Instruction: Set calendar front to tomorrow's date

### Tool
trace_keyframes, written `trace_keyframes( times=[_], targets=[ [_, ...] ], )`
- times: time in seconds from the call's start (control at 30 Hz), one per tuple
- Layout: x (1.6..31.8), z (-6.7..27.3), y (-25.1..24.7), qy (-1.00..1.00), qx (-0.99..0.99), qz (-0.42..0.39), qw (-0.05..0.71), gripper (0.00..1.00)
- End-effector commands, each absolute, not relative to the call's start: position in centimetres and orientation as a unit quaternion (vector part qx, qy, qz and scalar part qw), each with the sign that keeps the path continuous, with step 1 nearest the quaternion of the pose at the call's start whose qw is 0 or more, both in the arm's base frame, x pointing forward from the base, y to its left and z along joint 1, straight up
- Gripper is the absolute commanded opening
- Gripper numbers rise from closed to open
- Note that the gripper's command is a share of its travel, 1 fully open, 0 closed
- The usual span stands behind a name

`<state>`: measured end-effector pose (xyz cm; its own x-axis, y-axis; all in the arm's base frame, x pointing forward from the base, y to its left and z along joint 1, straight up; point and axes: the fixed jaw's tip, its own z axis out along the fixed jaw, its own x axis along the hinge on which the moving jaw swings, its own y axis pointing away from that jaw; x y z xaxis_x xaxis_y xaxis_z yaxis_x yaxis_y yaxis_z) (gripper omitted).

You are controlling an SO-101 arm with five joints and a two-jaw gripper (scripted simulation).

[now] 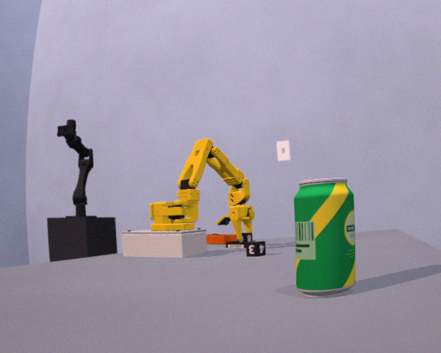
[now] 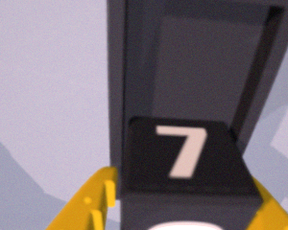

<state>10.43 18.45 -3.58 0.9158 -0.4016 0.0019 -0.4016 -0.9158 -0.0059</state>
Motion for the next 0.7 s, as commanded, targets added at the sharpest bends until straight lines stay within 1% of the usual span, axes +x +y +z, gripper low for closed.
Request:
trace_keyframes(
  times=[0.0,0.47,0.67],
  targets=[
    [10.16,-3.78,18.47,0.197,-0.980,0.002,-0.006,0.22],
    [10.18,-3.78,18.51,0.197,-0.980,0.002,-0.006,0.21],
    [10.18,-3.78,18.51,0.197,-0.980,0.002,-0.006,0.17]
  ],
)
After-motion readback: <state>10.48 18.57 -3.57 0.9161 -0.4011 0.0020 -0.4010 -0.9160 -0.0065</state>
